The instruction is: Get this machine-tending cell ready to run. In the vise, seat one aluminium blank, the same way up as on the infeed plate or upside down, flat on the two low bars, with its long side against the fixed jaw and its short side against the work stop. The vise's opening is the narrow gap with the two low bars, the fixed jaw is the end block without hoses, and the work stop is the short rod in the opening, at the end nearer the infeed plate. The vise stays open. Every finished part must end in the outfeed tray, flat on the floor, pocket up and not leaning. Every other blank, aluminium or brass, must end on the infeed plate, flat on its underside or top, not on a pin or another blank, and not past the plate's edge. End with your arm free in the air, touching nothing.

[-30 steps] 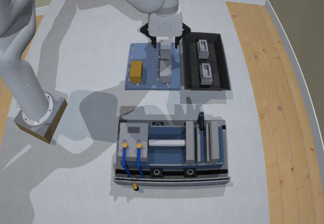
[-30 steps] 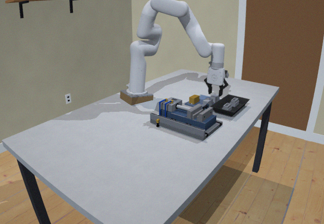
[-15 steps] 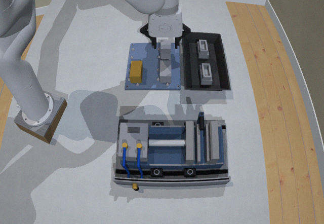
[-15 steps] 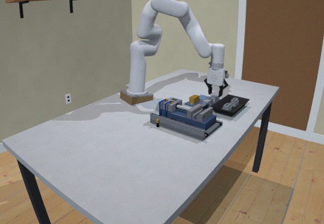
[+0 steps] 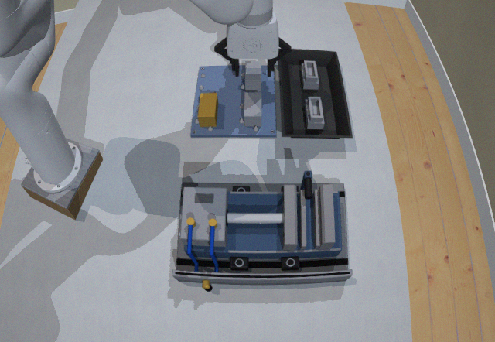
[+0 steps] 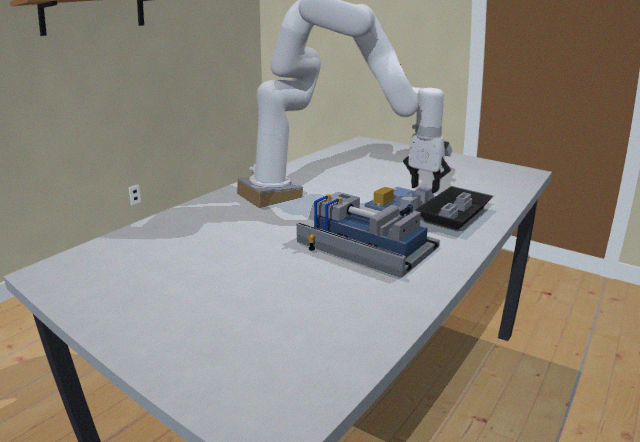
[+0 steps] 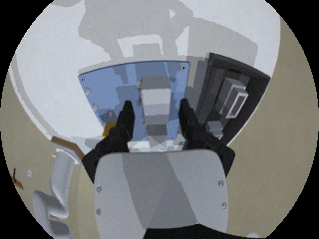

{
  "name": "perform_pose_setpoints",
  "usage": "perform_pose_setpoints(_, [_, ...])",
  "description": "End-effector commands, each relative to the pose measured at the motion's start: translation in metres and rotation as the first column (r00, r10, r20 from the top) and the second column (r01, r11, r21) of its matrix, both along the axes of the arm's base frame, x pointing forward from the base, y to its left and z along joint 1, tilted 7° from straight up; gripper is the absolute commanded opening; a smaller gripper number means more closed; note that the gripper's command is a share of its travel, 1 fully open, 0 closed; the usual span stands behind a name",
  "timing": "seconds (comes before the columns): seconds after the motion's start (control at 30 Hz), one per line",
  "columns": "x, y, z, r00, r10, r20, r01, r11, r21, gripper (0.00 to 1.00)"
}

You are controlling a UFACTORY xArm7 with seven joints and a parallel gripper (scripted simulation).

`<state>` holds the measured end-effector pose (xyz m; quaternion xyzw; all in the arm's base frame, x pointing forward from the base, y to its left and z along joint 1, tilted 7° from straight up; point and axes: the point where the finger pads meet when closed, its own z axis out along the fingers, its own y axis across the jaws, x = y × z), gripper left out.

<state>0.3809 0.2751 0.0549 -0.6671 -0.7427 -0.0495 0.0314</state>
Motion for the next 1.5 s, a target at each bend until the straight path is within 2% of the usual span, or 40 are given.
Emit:
perform_pose_setpoints(0.0, [0.0013,0.0008,-0.0004,1.0,0.0,0.003,0.0,1.0,0.002,0.69])
perform_pose_setpoints(1.27, [0.0014,0.0014,-0.0062,1.0,0.0,0.003,0.0,1.0,0.002,0.69])
perform_pose_setpoints(1.3, [0.0014,0.0014,-0.0062,1.0,0.0,0.003,0.0,1.0,0.002,0.0])
perform_pose_setpoints(1.47, [0.0014,0.0014,-0.0062,1.0,0.0,0.003,0.0,1.0,0.002,0.0])
